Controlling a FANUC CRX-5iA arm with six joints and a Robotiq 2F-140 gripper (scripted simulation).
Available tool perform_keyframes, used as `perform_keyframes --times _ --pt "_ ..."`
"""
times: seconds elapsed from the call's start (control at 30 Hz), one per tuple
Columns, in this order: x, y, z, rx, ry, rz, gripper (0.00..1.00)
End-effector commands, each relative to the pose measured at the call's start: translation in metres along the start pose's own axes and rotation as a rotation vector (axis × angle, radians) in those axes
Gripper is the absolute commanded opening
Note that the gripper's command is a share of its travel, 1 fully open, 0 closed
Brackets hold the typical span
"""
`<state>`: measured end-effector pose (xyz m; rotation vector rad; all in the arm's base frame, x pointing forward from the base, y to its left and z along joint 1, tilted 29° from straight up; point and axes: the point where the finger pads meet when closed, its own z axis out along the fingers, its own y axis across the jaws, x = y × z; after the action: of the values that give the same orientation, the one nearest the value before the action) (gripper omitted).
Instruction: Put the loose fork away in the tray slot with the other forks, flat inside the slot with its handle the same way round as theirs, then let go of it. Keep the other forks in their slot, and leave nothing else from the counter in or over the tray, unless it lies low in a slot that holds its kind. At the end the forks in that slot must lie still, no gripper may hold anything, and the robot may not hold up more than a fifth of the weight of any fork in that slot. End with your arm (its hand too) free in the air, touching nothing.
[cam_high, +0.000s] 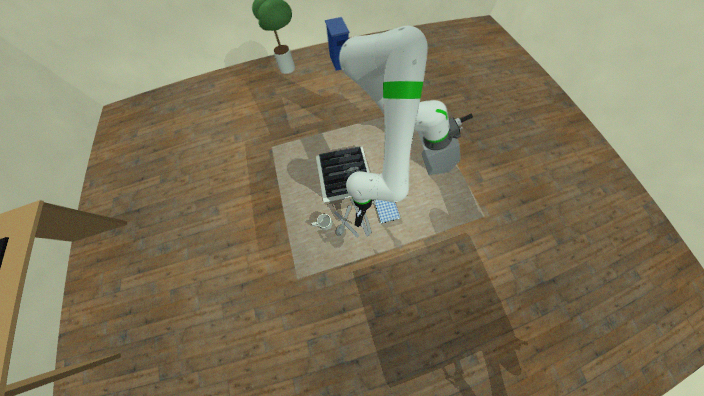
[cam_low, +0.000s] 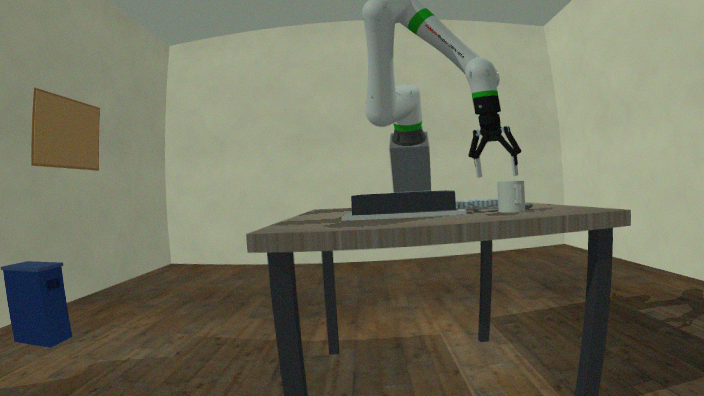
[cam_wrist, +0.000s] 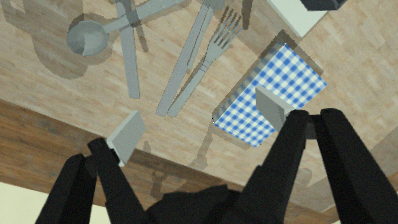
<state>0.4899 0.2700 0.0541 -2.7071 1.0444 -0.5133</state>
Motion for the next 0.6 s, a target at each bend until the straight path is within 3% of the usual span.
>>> perform_keyframes --times 0.0,0.03,0.07,0.33,0.57 --pt "0.0 -0.0002 0.0005 0.022 0.046 0.274 1.0" --pt "0.0 -0.0002 0.0005 0.024 0.048 0.32 1.0" --pt "0.0 -0.0002 0.0005 0.026 0.05 0.366 0.18" --pt "0.0 -0.0002 0.0005 0.049 0.1 0.706 0.18" --pt "0.0 -0.0002 0.0005 0.063 0.132 0.783 0.18"
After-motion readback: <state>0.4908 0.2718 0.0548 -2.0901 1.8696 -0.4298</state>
